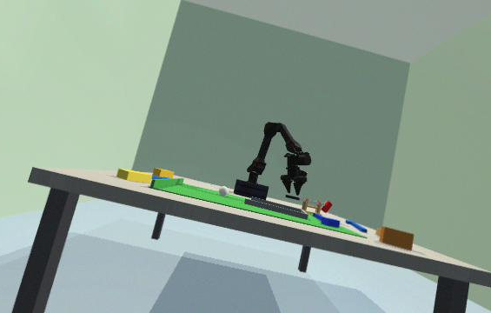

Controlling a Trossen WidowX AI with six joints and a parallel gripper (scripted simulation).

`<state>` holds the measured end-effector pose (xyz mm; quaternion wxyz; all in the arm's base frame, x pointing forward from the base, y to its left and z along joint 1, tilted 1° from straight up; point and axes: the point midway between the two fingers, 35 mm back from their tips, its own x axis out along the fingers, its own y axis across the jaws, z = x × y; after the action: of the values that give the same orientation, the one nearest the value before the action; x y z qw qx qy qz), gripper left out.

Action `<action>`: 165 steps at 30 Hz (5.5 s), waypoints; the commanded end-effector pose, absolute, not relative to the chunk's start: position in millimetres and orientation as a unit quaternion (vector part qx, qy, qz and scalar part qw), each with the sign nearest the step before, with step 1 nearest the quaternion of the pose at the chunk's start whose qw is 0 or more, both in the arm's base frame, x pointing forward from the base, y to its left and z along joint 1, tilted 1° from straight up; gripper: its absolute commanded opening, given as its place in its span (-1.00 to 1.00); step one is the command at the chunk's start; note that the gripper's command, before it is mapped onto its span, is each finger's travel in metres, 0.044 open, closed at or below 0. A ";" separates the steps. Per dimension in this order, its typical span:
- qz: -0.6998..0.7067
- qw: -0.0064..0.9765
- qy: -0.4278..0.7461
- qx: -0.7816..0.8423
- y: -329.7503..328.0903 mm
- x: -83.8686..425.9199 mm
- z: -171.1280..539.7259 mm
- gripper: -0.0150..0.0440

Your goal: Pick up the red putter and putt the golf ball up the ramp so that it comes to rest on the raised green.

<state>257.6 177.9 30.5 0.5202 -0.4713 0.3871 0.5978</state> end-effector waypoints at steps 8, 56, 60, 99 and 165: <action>0.597 0.520 0.390 -0.471 177.3 256.5 1.7 1.00; 0.598 0.520 0.388 -0.471 180.4 260.9 12.8 -0.49; 0.598 0.520 0.388 -0.471 180.6 260.3 44.7 -0.49; 0.338 0.681 0.586 -0.279 9.8 291.6 82.2 -0.49; -0.122 0.707 0.688 0.106 -194.1 176.0 53.7 -0.49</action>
<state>175.1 -193.1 56.5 0.7058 0.1060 0.6901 -0.1201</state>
